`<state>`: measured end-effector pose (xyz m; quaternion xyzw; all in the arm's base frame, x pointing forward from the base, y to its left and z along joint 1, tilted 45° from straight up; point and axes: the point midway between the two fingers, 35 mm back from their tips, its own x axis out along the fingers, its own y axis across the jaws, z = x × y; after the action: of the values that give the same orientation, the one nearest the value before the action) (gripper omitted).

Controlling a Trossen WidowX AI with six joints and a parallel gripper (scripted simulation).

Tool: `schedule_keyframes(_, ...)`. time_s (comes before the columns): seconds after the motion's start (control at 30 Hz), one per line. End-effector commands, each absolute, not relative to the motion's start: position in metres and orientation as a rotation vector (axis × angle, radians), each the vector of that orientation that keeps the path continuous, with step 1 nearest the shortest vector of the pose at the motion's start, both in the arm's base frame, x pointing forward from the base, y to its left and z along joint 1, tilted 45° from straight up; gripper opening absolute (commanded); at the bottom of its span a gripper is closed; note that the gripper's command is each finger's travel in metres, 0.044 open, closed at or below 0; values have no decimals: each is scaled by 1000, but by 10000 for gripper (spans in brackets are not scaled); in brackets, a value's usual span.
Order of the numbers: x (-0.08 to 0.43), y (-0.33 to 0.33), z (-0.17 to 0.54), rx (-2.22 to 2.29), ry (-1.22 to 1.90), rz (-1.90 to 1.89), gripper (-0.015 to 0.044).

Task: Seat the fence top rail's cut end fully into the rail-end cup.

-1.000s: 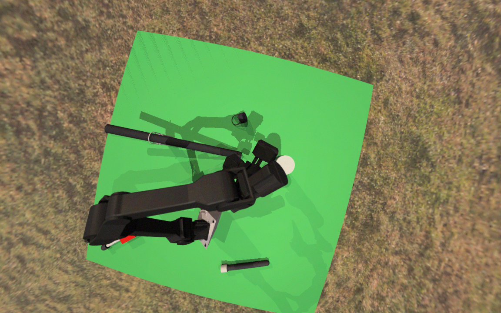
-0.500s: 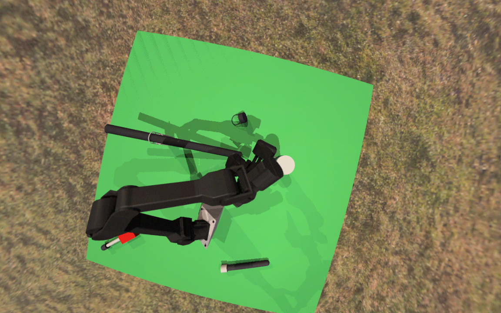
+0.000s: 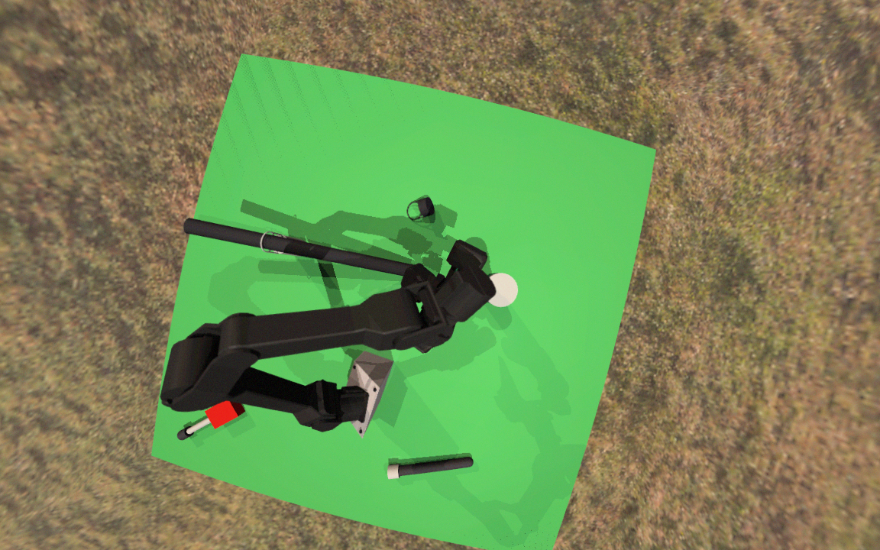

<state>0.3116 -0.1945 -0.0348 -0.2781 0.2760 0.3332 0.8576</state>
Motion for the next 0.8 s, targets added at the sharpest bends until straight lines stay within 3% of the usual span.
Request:
schedule_keyframes(0.0,314,-192,-42,-575,588,701,440)
schedule_keyframes(0.77,337,-174,-66,-573,583,700,440)
